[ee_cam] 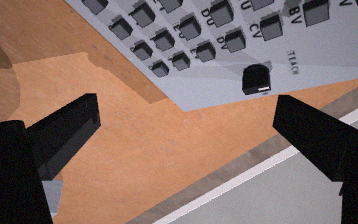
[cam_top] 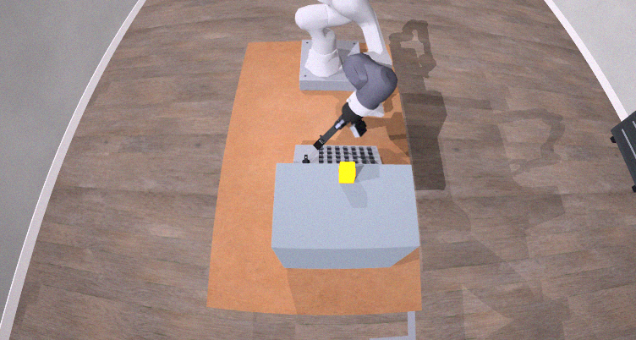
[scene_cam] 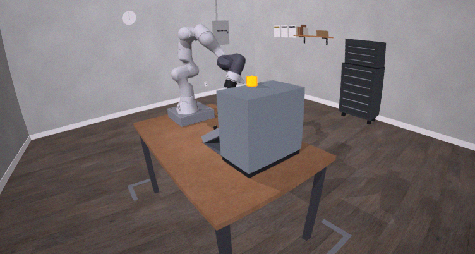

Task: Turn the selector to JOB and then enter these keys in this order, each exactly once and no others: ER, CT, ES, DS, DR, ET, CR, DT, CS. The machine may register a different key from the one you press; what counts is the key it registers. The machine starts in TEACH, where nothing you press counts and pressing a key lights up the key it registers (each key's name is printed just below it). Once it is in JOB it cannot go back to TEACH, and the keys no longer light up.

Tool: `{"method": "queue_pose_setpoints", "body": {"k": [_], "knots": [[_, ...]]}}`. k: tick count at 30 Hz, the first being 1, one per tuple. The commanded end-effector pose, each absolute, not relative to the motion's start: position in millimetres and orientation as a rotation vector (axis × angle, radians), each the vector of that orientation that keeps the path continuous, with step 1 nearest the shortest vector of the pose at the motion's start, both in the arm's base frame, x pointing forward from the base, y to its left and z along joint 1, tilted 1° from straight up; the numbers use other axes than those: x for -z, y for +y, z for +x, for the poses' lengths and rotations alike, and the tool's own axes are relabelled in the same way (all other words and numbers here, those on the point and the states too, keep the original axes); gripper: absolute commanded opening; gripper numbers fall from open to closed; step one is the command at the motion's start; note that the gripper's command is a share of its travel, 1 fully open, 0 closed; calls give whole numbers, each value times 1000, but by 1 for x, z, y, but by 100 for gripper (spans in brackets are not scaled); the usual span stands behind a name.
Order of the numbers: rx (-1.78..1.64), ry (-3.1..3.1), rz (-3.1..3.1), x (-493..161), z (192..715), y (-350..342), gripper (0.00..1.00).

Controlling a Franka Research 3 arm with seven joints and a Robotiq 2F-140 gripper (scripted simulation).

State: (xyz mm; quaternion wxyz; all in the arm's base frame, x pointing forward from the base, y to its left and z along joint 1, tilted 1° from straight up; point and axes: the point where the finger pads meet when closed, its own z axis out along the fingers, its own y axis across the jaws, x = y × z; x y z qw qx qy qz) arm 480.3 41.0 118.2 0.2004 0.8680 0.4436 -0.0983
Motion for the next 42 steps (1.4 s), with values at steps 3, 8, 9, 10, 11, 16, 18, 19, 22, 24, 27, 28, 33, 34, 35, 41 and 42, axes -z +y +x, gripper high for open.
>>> {"method": "queue_pose_setpoints", "body": {"k": [3, 8, 9, 10, 11, 16, 18, 19, 22, 24, 27, 28, 33, 34, 35, 41, 42], "knots": [[274, 1240, 2426, -118, 480, 41, 100], [274, 1240, 2426, -118, 480, 41, 100], [274, 1240, 2426, -118, 480, 41, 100], [274, 1240, 2426, -118, 480, 41, 100], [274, 1240, 2426, -118, 480, 41, 100], [274, 1240, 2426, -118, 480, 41, 100], [274, 1240, 2426, -119, 480, 41, 100], [274, 1240, 2426, -120, 480, 41, 100], [274, 1240, 2426, -141, 480, 41, 100], [274, 1240, 2426, -168, 480, 41, 100], [274, 1240, 2426, -198, 479, 41, 100], [274, 1240, 2426, -209, 479, 41, 100], [274, 1240, 2426, -240, 479, 41, 100], [274, 1240, 2426, -240, 479, 41, 100], [274, 1240, 2426, -241, 478, 41, 100], [206, 1311, 2394, -235, 478, 48, 100], [165, 1353, 2374, -231, 478, 51, 100]]}}
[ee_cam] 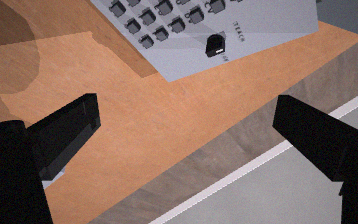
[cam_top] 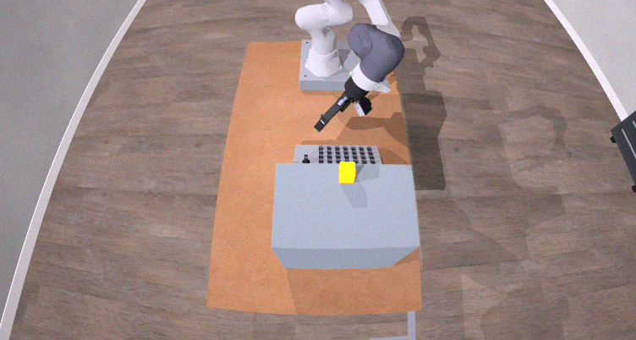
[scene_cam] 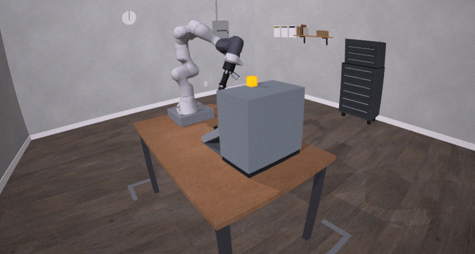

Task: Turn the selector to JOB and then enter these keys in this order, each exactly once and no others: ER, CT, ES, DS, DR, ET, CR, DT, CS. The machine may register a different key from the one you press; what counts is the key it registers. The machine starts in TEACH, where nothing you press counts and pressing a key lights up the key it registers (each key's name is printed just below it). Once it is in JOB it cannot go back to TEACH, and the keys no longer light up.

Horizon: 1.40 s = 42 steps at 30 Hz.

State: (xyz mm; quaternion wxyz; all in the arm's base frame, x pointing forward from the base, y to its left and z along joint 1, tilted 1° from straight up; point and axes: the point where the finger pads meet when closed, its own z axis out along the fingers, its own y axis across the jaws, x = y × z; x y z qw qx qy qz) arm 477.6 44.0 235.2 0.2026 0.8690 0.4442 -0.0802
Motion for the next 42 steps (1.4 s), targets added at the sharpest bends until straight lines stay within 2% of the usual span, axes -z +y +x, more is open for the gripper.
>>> {"method": "queue_pose_setpoints", "body": {"k": [1, 40, 41, 42], "knots": [[114, 1403, 2348, -226, 478, 56, 100], [-547, 1969, 1865, -163, 475, 117, 100], [-547, 1969, 1865, -163, 475, 117, 10], [-547, 1969, 1865, -163, 475, 117, 10]]}}
